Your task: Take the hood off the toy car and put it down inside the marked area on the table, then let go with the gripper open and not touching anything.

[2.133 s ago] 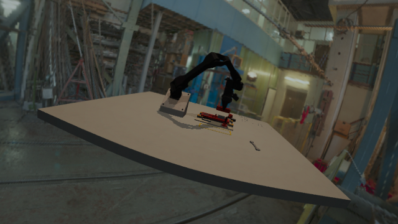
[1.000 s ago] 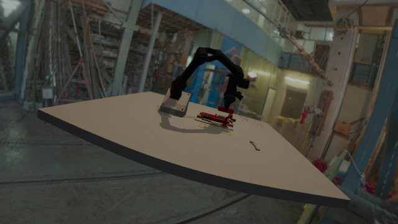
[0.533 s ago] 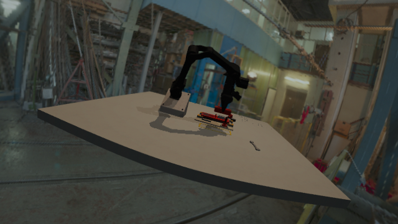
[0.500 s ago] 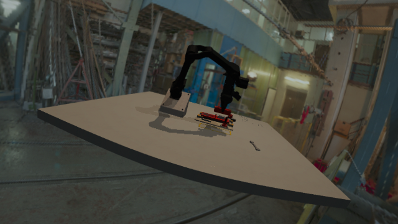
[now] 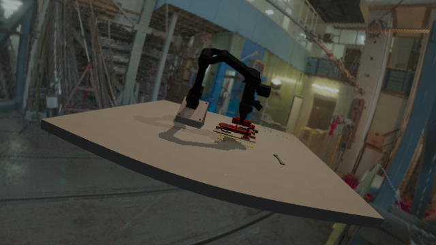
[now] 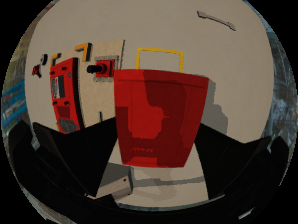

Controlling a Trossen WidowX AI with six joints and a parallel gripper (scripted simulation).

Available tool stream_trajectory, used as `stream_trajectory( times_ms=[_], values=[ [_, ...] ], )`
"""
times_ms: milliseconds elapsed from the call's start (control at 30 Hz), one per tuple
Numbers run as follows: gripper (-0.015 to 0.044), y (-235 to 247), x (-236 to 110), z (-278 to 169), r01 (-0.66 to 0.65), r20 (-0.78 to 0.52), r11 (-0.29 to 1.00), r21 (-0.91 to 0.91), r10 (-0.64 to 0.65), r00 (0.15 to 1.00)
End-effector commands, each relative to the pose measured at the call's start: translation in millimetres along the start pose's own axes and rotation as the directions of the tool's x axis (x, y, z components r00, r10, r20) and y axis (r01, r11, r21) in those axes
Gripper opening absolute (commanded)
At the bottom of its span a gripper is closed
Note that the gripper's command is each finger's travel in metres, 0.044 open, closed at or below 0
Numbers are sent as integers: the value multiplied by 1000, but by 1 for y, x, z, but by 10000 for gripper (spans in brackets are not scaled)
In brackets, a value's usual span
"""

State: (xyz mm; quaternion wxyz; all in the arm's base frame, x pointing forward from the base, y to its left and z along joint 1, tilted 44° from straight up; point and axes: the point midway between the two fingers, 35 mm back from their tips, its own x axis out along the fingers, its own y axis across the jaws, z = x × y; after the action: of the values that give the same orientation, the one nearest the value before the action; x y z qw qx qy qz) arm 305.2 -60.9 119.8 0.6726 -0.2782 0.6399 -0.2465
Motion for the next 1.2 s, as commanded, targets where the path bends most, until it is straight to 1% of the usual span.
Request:
stream_trajectory(
  times_ms=[0,1167],
  values=[
    [0,-1,3,-1,2,-1,1000,-4,-2,1000],
    [0,0,32,1,1,-1,1000,-4,-1,1000]
  ],
)
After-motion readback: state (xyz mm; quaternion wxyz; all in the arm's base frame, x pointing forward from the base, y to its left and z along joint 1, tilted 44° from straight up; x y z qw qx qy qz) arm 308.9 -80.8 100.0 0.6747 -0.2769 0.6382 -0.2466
